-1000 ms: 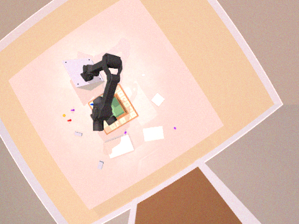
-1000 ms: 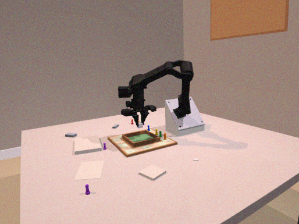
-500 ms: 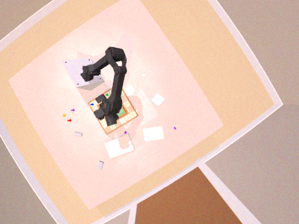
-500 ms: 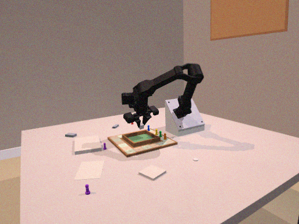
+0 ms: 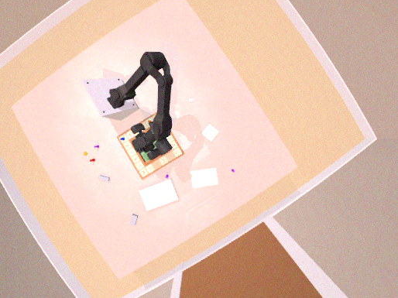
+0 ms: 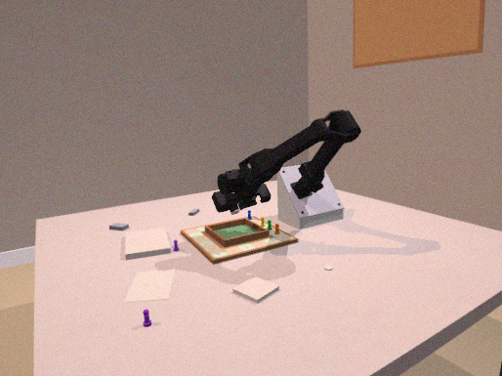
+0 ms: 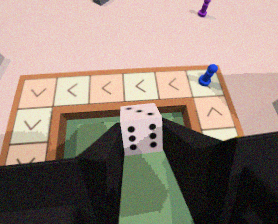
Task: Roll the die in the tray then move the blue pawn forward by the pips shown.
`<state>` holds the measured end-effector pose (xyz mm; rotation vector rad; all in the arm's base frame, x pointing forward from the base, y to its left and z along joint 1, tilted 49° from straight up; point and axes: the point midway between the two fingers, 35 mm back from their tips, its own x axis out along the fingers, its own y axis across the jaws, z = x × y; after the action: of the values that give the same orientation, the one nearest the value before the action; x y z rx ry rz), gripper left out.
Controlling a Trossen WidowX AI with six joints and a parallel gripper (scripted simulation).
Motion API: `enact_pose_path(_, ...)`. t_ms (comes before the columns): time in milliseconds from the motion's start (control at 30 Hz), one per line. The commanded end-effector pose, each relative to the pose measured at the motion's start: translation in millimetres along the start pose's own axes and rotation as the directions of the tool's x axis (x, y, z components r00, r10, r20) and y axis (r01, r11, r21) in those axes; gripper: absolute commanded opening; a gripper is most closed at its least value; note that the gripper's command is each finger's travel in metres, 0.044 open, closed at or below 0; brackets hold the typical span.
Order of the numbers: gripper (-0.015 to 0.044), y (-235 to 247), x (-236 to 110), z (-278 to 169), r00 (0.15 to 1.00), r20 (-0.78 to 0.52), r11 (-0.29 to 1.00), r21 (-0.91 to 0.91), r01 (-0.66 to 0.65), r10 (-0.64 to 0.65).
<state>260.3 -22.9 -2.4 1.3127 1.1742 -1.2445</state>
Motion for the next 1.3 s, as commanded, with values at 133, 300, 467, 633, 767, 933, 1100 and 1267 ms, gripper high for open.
enact_pose_path(133,0.0000,12,-46,7,0.999,0.038,1.000,0.015,-0.021,0.020)
enact_pose_path(300,0.0000,10,-46,7,0.999,0.038,1.000,0.015,-0.021,0.020)
enact_pose_path(467,0.0000,11,-45,6,0.999,0.032,1.000,0.019,-0.024,0.024)
enact_pose_path(633,0.0000,11,-45,6,0.999,0.032,1.000,0.019,-0.024,0.024)
enact_pose_path(767,0.0053,11,-45,6,0.999,0.032,1.000,0.019,-0.024,0.024)
enact_pose_path(933,0.0184,11,-45,6,0.999,0.032,1.000,0.019,-0.024,0.024)
enact_pose_path(1100,0.0315,11,-66,29,0.999,0.038,1.000,0.016,-0.021,0.021)
enact_pose_path(1267,0.0440,10,-71,35,1.000,0.026,1.000,0.012,-0.014,0.014)
